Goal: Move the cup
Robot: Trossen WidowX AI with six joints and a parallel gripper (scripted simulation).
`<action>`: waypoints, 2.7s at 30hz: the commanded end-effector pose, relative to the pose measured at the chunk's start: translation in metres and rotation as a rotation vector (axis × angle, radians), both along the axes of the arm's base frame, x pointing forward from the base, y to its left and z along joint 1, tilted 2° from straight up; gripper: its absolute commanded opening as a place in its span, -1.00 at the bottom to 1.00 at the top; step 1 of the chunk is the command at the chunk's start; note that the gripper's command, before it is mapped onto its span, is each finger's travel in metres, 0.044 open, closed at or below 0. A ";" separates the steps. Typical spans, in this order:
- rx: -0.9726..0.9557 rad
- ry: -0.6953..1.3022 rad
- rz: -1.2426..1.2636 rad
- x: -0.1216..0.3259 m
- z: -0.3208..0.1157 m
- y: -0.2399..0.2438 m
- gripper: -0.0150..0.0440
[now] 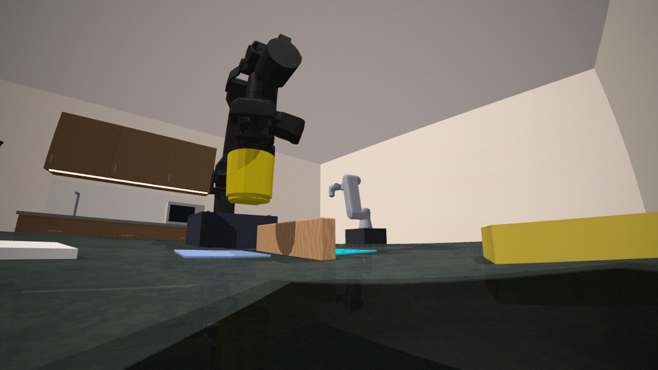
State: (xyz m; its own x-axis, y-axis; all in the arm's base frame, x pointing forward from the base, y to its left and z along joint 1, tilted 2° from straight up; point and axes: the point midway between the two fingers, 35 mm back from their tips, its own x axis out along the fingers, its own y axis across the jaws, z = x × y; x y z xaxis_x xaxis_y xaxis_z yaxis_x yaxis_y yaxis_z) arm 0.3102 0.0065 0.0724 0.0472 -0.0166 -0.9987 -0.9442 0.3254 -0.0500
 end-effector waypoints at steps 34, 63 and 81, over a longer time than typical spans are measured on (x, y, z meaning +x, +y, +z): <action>0.001 0.002 -0.007 -0.006 -0.001 0.080 -0.49; 0.007 0.003 -0.007 -0.013 0.000 0.149 -0.49; 0.008 0.003 -0.007 -0.013 -0.016 0.162 -0.49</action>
State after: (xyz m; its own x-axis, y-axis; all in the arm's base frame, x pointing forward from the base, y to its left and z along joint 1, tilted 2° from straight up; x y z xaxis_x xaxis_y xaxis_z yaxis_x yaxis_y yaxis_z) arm 0.2985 0.1693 0.0642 0.0496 -0.0003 -0.9988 -0.9438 0.3272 -0.0470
